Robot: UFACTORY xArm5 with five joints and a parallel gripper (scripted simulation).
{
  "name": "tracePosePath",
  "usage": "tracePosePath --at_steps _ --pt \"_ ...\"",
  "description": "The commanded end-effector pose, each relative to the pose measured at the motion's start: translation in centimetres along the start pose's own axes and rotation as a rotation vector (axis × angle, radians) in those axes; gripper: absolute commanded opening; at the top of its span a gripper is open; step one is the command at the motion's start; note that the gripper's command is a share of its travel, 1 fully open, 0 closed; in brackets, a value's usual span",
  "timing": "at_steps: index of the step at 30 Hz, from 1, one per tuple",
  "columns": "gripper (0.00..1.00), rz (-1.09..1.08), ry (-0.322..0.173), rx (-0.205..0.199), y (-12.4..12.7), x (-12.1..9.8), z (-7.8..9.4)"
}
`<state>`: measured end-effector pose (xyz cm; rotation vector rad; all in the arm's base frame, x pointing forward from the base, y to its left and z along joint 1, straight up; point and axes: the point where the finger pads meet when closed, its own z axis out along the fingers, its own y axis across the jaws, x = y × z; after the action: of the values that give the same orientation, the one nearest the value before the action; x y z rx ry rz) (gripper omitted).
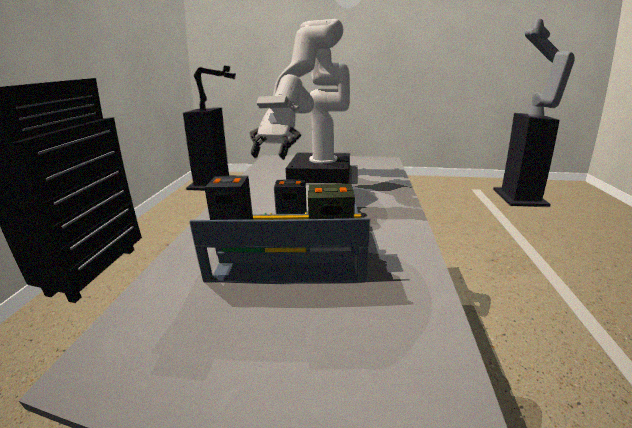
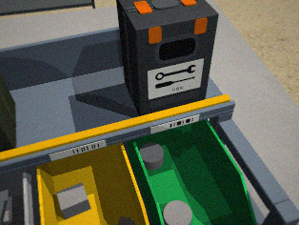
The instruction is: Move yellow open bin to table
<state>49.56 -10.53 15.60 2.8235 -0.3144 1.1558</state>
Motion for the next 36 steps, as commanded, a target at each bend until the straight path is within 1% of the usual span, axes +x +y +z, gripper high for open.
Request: tracePosePath --at_steps 1,6,8,9,23,25,26,30,36 --pt "1.00 0.001 0.009 -0.211 -0.7 -0.5 0.3" --pt "1.00 0.001 0.009 -0.211 -1.8 -1.5 0.9" --pt "1.00 0.001 0.009 -0.211 -1.8 -1.5 0.9" --pt "1.00 0.001 0.006 -0.169 -2.1 -1.9 1.1" --pt "1.00 0.001 0.006 -0.169 -4.8 -4.6 2.6" --pt "1.00 0.001 0.006 -0.169 -4.8 -4.6 2.6" --pt "1.00 0.001 0.002 -0.126 -5.1 -4.9 2.8" --pt "1.00 0.001 0.002 -0.126 -5.6 -5.4 3.1" --pt "1.00 0.001 0.002 -0.126 -5.6 -5.4 3.1"
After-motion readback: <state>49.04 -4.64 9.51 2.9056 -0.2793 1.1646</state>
